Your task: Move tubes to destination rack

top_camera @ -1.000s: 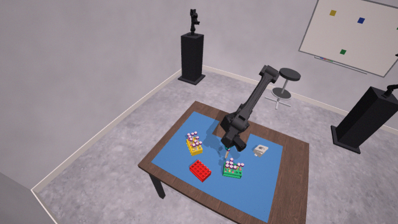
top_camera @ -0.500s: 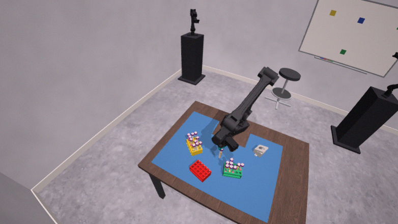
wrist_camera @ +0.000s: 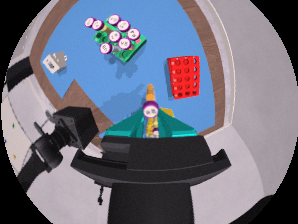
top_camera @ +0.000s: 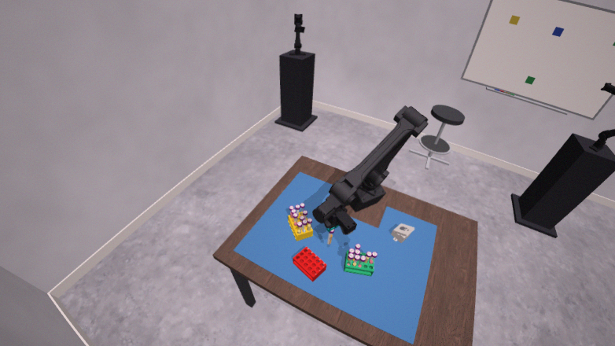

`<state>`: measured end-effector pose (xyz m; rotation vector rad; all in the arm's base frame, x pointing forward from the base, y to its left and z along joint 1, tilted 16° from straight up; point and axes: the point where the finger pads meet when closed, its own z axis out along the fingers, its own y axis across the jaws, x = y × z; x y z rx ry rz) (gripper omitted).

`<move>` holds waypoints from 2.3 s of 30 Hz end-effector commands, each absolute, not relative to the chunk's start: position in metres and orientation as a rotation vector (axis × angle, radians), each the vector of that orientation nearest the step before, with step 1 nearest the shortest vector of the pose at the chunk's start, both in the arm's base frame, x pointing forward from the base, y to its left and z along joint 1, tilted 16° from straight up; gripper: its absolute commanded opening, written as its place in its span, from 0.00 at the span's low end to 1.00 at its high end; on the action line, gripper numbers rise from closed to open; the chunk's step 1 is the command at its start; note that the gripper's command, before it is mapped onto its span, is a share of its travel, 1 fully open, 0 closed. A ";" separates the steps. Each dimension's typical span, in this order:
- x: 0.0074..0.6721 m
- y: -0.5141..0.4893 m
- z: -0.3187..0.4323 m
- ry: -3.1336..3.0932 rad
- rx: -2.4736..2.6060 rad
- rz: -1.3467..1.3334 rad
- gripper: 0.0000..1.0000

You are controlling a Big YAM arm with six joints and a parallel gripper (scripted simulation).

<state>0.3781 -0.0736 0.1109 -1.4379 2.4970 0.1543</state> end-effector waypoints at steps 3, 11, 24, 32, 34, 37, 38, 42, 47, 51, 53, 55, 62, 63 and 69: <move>0.403 -0.095 0.125 2.455 -1.453 0.111 0.00; 0.391 -0.088 0.105 2.608 -1.259 0.210 0.00; 0.398 -0.098 0.115 2.795 -0.745 0.232 0.00; 0.398 -0.098 0.115 2.869 -0.465 0.266 0.00; 0.398 -0.098 0.115 2.888 -0.370 0.277 0.00; 0.398 -0.098 0.116 2.911 -0.226 0.293 0.00; 0.398 -0.098 0.116 2.917 -0.177 0.298 0.00; 0.398 -0.098 0.116 2.934 0.018 0.318 0.00; 0.398 -0.098 0.116 2.939 0.263 0.342 0.00; 0.398 -0.098 0.116 2.935 0.362 0.351 0.00; 0.398 -0.098 0.116 2.928 0.461 0.359 0.00; 0.398 -0.099 0.116 2.918 0.559 0.368 0.00; 0.398 -0.099 0.116 2.859 0.903 0.394 0.00; 0.398 -0.099 0.116 2.847 0.952 0.397 0.00; 0.398 -0.099 0.116 2.792 1.146 0.410 0.00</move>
